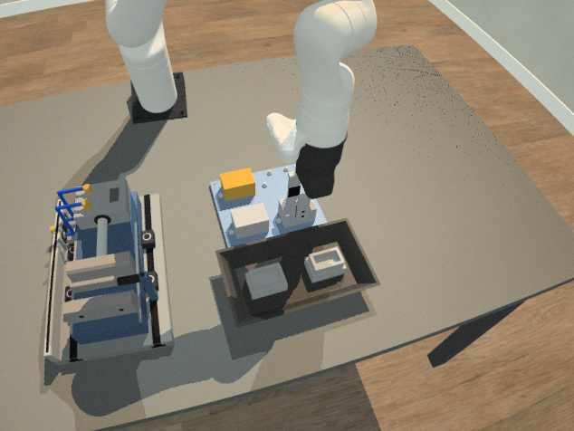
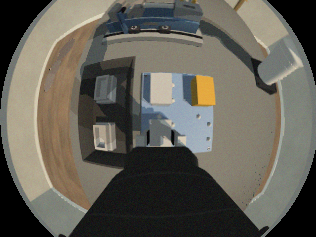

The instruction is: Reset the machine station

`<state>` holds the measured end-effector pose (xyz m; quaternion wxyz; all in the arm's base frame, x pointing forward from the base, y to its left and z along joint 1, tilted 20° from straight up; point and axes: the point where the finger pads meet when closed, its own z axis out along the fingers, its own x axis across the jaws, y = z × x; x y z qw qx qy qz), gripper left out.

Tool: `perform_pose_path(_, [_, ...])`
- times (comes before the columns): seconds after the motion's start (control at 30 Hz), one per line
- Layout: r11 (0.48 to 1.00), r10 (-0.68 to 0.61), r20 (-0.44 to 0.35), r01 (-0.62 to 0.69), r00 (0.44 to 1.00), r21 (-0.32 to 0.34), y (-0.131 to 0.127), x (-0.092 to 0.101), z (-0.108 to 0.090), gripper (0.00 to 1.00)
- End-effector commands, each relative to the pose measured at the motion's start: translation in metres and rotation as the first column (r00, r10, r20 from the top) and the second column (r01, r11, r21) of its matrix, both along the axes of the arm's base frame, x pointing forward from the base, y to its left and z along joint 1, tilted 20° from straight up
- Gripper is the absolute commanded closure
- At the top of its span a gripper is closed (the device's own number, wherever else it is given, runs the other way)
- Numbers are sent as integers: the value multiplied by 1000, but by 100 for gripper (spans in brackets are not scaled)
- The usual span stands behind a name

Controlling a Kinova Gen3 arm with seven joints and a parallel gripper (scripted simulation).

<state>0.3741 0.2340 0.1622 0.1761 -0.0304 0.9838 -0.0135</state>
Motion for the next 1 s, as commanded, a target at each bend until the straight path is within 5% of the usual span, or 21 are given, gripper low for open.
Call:
perform_pose_path(0.0, [1000,0,0,0,1000,1,0,0,0,100])
perform_pose_path(0.7, [1000,0,0,0,1000,1,1,-5,14,100])
perform_pose_path(0.97, [1000,0,0,0,1000,1,1,-17,45,100])
